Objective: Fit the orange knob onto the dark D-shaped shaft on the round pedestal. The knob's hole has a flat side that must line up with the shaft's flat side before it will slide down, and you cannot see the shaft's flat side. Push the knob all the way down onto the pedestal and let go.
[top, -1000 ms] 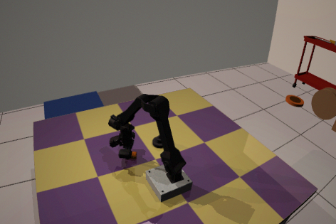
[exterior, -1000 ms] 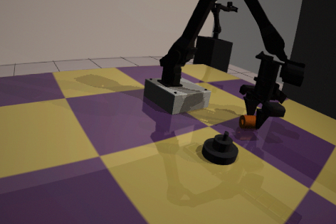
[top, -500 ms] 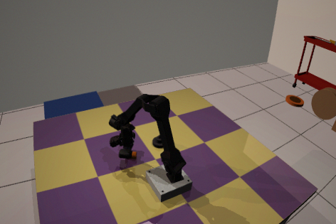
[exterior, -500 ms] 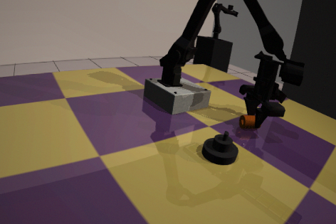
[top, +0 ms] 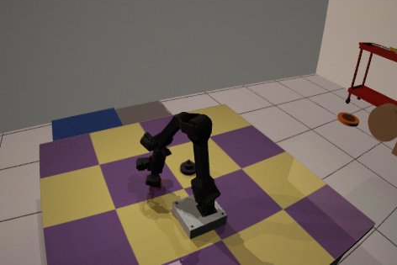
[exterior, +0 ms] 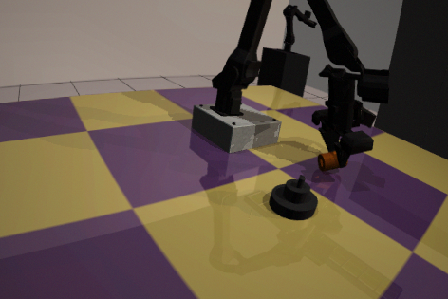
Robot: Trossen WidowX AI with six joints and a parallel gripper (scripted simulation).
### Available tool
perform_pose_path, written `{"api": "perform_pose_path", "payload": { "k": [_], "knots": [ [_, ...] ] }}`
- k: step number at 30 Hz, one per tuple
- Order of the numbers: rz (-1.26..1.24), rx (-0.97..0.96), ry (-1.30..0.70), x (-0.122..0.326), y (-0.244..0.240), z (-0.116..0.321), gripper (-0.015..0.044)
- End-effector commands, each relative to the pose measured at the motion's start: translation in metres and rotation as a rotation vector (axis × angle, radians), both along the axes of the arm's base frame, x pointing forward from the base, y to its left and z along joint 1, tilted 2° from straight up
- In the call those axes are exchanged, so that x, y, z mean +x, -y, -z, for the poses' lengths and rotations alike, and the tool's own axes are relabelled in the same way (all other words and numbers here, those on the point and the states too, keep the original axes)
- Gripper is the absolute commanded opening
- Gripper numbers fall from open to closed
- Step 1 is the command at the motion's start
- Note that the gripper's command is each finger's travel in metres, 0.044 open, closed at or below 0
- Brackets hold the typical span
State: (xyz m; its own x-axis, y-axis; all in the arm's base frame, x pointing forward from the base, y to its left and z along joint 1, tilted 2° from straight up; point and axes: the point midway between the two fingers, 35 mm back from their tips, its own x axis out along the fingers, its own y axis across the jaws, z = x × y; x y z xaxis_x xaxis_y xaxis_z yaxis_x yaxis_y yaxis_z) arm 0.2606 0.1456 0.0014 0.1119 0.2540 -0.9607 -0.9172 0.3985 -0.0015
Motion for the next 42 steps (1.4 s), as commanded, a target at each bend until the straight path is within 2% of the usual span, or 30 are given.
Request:
{"api": "perform_pose_path", "payload": {
  "k": [1,42],
  "knots": [
    [-0.003,0.053,0.025,-0.001,0.003,-0.002,0.0179],
    [-0.003,0.628,0.276,-0.018,0.041,-0.005,0.0179]
  ]
}}
